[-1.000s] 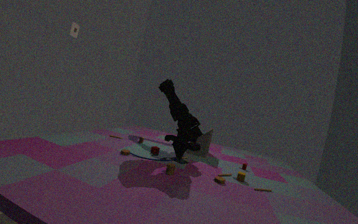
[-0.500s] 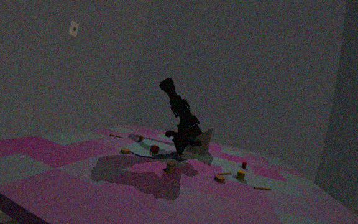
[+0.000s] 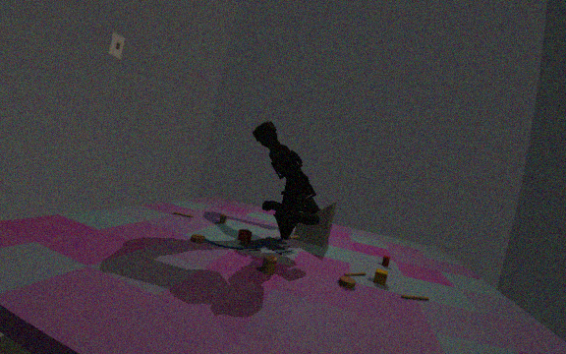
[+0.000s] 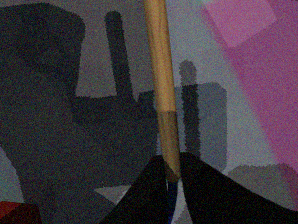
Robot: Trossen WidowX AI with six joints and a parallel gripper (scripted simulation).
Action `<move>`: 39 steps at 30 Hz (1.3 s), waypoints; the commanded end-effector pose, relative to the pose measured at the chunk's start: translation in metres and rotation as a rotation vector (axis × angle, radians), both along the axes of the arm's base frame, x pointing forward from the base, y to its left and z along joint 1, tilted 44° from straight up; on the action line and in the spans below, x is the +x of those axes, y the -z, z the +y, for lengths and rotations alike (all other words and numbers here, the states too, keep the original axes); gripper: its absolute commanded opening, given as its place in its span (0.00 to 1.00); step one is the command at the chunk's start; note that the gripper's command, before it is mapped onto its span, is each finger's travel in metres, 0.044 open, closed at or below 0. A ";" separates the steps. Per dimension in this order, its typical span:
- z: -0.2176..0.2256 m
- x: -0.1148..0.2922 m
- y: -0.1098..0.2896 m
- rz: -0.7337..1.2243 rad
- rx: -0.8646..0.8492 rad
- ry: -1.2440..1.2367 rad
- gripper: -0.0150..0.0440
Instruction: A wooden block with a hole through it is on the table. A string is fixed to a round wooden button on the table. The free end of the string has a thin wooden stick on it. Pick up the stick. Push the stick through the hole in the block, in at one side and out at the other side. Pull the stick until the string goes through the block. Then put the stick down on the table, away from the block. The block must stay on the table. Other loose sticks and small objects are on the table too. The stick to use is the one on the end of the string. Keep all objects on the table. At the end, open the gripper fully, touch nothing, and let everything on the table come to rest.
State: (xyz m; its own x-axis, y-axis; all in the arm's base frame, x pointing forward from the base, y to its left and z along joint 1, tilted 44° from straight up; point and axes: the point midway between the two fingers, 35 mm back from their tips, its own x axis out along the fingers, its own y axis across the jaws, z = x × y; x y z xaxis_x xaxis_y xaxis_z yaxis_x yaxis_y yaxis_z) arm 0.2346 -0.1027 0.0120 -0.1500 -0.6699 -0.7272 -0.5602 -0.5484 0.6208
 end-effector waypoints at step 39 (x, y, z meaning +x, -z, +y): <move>0.014 0.019 -0.038 0.018 0.040 0.050 0.25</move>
State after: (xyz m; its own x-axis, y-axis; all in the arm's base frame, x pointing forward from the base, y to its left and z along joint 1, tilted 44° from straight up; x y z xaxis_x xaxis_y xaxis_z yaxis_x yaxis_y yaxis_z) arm 0.2493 -0.0885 0.0462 -0.1916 -0.6402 -0.7440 -0.5667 -0.5467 0.6164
